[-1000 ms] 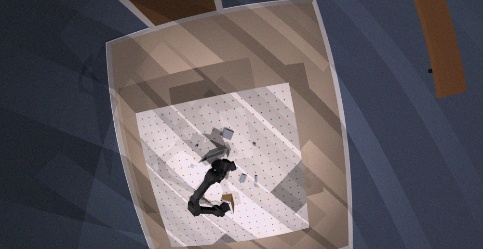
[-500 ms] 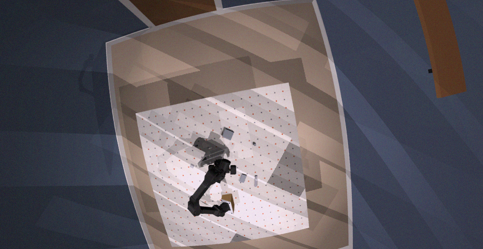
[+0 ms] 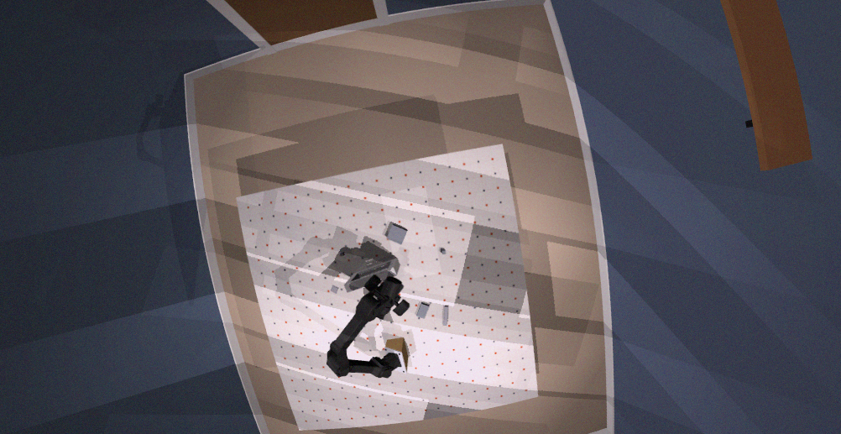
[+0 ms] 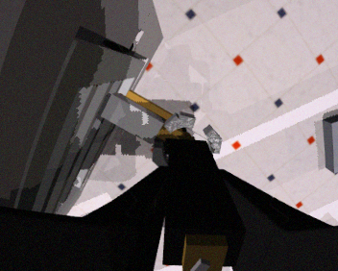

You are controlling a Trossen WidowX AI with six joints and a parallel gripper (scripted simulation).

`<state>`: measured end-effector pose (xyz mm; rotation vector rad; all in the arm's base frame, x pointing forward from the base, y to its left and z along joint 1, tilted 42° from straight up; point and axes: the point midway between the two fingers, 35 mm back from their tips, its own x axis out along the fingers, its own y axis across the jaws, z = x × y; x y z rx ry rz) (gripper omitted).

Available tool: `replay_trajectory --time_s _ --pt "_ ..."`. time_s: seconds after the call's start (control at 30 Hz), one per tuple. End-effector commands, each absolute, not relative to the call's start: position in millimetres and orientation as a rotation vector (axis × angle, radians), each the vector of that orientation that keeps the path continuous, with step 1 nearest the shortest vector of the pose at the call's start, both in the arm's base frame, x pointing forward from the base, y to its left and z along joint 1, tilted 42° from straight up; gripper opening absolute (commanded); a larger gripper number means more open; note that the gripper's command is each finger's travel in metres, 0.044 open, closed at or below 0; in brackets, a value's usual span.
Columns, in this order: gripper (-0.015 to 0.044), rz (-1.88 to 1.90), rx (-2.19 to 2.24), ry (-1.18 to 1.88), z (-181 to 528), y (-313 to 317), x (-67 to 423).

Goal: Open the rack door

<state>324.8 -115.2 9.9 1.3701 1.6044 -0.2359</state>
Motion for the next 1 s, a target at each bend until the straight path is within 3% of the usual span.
replay_trajectory --time_s 0.0,0.4,0.8,0.97 --pt "0.0015 -0.415 1.529 1.614 9.8 -115.0 325.1" --pt "0.0015 -0.946 1.947 1.568 9.8 -115.0 325.0" --pt "0.0015 -0.977 1.969 1.562 9.8 -115.0 325.0" --pt "0.0146 -0.977 1.969 1.562 9.8 -115.0 325.0"
